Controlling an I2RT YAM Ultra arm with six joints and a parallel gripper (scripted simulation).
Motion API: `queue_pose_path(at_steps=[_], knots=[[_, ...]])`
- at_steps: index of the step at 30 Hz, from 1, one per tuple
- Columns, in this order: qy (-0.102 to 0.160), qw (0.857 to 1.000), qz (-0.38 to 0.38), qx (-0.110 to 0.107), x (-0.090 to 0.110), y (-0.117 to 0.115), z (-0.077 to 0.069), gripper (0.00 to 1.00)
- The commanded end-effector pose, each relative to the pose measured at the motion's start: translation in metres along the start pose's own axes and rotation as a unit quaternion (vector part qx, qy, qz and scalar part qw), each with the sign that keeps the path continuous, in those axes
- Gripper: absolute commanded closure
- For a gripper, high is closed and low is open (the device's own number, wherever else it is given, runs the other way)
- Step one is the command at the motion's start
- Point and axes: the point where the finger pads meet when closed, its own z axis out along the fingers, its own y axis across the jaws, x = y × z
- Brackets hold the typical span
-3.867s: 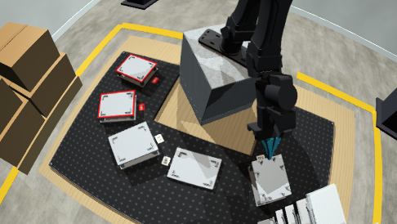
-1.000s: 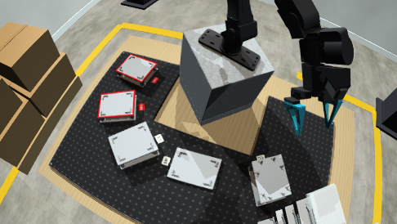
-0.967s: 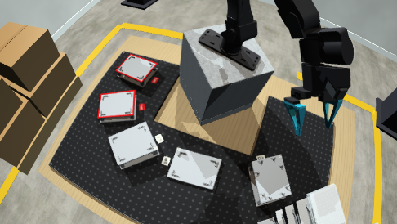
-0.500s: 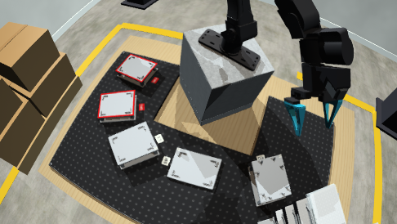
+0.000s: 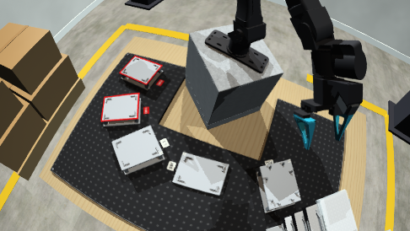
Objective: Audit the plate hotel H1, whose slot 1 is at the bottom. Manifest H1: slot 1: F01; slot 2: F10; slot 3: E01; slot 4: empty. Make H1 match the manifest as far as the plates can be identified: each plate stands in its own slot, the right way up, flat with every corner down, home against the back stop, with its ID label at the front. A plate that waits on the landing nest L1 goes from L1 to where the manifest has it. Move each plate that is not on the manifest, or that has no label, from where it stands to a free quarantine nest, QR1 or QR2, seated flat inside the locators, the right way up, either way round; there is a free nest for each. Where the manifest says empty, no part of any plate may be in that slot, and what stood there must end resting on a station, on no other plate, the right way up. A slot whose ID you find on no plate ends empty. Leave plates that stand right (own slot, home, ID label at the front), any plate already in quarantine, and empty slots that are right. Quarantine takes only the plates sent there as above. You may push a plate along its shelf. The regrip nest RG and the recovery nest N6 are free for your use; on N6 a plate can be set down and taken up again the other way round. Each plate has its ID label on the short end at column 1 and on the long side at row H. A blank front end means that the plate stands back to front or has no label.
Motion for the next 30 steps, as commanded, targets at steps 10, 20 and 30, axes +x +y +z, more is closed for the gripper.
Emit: queue_pose_path(at_steps=[10, 20, 30], knots=[[-0.019, 1.0, 0.004, -0.003, -0.017, 0.001, 0.013, 0.0], [-0.019, 1.0, 0.004, -0.003, -0.022, 0.001, 0.027, 0.0], [-0.019, 1.0, 0.004, -0.003, -0.026, 0.001, 0.04, 0.0]])
